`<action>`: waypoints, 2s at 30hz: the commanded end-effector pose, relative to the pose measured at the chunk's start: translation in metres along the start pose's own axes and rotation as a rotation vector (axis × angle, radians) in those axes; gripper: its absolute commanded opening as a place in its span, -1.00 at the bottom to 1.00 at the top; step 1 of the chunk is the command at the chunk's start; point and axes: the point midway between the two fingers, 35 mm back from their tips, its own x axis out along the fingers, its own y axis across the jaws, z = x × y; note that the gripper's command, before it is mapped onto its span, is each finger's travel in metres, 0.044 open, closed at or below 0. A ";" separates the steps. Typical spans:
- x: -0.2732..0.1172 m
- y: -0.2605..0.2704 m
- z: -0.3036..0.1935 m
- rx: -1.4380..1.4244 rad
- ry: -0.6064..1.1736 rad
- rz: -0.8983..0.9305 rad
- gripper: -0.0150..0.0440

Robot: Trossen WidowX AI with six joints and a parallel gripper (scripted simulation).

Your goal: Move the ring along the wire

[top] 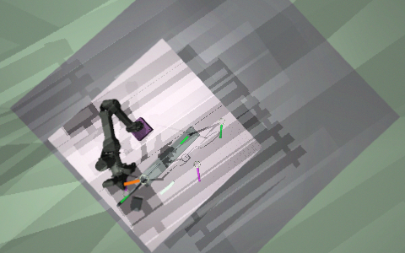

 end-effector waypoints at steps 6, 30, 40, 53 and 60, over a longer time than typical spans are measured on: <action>0.000 0.034 0.003 0.188 -0.012 0.114 -1.00; -0.018 0.113 0.041 0.710 -0.041 0.425 -1.00; -0.032 0.135 0.066 0.918 -0.056 0.549 -1.00; -0.050 0.151 0.099 1.137 -0.076 0.680 -1.00; -0.058 0.154 0.113 1.211 -0.084 0.725 -1.00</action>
